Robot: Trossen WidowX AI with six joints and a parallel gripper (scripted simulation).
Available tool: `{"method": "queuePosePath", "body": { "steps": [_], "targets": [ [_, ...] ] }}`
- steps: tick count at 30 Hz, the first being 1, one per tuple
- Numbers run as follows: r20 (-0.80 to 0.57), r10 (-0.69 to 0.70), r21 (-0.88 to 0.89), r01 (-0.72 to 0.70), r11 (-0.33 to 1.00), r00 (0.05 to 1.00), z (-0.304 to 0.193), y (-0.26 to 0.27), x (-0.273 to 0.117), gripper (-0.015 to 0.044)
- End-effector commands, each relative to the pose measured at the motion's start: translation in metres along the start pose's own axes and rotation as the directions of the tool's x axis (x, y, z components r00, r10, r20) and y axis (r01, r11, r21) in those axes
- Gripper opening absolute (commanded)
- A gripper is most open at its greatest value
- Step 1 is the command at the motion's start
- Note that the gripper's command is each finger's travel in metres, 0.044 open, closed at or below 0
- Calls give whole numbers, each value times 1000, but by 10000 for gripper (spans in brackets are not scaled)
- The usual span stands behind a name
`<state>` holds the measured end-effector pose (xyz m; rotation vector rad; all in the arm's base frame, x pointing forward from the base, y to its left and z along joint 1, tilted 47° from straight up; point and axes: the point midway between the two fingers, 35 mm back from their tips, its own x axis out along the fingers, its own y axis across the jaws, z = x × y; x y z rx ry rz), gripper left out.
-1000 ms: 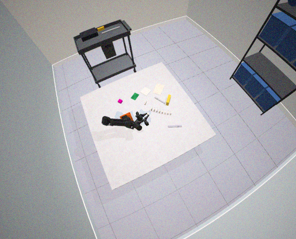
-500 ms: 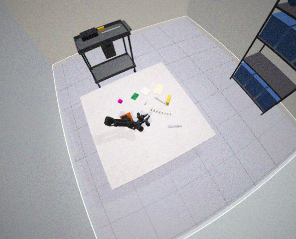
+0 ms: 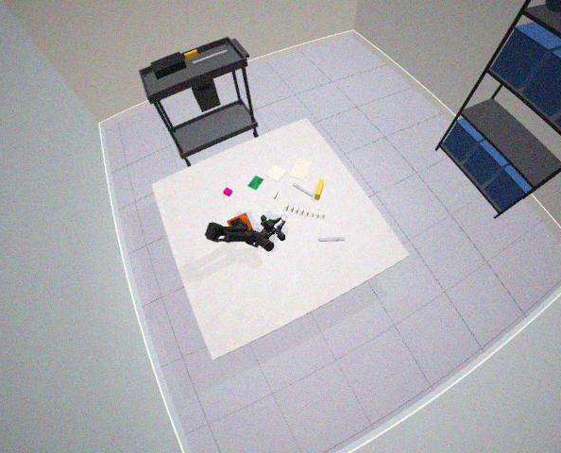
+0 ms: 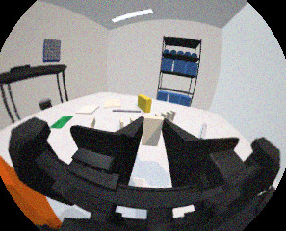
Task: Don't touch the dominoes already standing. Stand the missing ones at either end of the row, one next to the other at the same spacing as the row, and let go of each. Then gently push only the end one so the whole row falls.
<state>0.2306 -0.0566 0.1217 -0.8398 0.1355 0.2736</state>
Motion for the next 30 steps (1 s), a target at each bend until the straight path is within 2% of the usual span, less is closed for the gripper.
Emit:
{"method": "queuePosePath", "body": {
  "steps": [1,30],
  "targets": [
    [-2,11,9,-11,1000,1000,-8,3,1,107],
    [5,3,16,-3,1000,1000,-51,9,-2,107]
  ]
}}
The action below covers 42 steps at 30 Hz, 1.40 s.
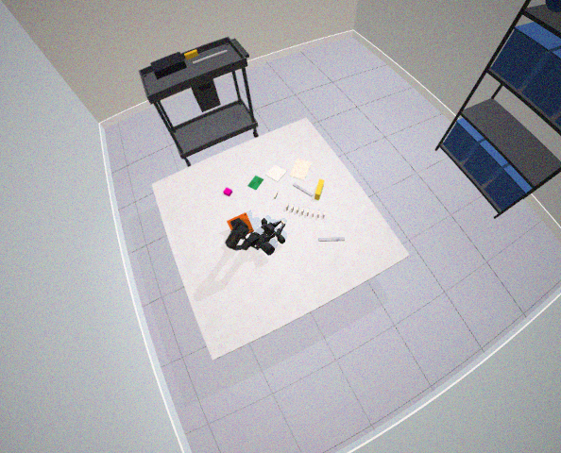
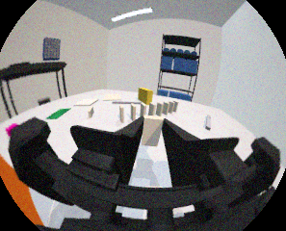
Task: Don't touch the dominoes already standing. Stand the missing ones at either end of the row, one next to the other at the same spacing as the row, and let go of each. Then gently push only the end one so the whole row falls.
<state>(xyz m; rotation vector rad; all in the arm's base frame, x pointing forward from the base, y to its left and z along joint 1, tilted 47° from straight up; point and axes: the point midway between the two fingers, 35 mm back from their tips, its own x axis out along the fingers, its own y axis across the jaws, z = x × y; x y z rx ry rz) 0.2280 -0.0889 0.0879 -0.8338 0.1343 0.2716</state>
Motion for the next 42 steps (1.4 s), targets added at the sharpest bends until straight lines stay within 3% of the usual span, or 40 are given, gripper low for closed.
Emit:
{"method": "queuePosePath", "body": {
  "steps": [1,26,38,42],
  "targets": [
    [4,4,10,-5,1000,1000,-6,5,-1,107],
    [14,-11,14,11,1000,1000,-23,12,-6,107],
    [14,-11,14,11,1000,1000,-23,12,-6,422],
    [14,-11,14,10,1000,1000,-22,12,-6,440]
  ]
}}
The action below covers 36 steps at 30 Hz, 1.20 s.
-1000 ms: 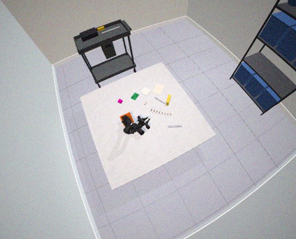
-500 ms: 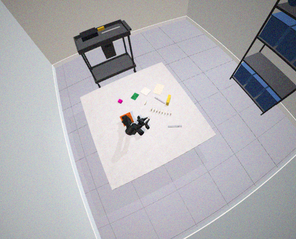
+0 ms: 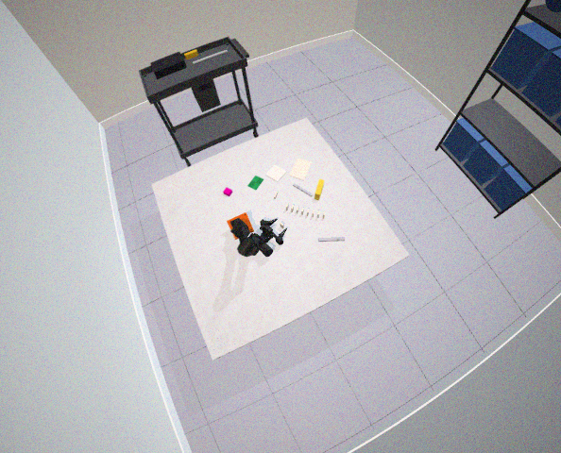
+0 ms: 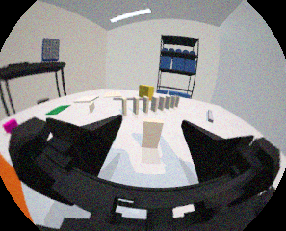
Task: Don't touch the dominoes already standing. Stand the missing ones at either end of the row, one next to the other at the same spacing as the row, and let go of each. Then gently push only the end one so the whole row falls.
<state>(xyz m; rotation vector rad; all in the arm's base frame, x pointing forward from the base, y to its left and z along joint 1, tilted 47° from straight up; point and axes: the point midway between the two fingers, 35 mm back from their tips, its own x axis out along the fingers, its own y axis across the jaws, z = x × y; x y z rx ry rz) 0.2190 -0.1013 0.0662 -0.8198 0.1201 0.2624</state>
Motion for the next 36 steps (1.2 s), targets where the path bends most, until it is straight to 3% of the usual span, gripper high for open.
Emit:
{"method": "queuePosePath", "body": {
  "steps": [1,16,25,31,36],
  "targets": [
    [3,3,1,-3,1000,1000,3,1,0,440],
    [-7,4,15,-4,1000,1000,49,-3,2,440],
    [-200,186,334,-111,936,962,41,-11,42,440],
    [-381,368,511,-138,848,848,49,4,67,440],
    [-575,472,584,-69,809,668,57,21,74,440]
  ]
}}
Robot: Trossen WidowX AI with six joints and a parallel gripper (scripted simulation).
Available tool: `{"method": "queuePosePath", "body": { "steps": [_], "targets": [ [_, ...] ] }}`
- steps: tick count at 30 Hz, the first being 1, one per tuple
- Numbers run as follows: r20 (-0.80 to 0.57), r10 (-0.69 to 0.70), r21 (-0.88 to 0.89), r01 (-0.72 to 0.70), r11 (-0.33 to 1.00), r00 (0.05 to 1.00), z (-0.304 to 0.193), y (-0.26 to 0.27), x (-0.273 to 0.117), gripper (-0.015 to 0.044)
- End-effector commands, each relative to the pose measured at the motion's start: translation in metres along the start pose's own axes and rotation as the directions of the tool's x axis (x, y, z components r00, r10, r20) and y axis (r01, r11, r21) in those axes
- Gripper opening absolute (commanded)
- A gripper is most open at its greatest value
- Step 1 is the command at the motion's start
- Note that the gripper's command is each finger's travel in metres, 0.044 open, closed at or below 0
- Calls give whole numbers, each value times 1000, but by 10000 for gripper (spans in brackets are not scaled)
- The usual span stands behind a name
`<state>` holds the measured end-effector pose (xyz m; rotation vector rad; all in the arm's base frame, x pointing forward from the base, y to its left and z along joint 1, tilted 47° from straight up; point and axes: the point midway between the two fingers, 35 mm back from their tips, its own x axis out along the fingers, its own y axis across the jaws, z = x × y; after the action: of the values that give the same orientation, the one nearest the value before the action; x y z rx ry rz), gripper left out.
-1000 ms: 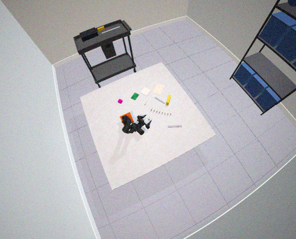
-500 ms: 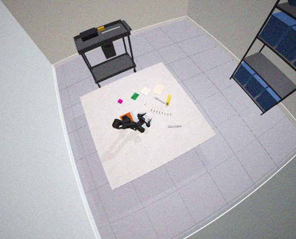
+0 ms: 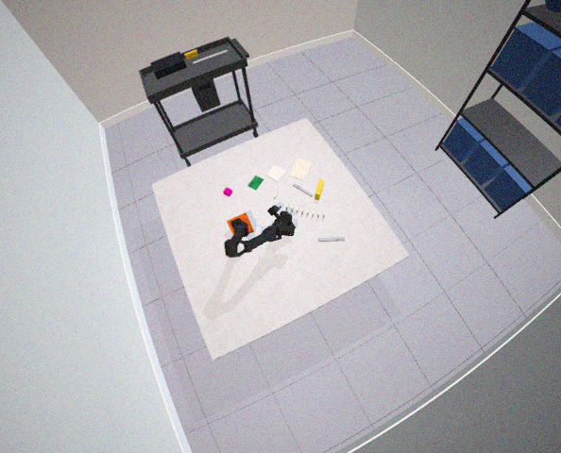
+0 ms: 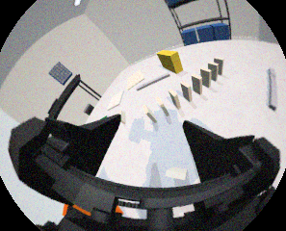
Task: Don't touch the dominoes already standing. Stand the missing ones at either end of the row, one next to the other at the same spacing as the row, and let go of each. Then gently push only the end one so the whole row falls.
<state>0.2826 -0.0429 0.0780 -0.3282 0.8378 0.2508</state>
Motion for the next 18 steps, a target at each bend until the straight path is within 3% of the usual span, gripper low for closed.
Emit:
{"method": "queuePosePath", "body": {
  "steps": [1,6,10,15,18],
  "targets": [
    [-260,-21,80,43,996,966,2,14,4,440],
    [-549,-161,53,226,973,820,-4,24,-10,440],
    [-637,-255,-44,296,954,727,-5,26,-21,440],
    [-705,-499,-316,407,857,504,6,17,-49,440],
    [-695,-549,-373,420,827,465,12,15,-54,440]
  ]
}}
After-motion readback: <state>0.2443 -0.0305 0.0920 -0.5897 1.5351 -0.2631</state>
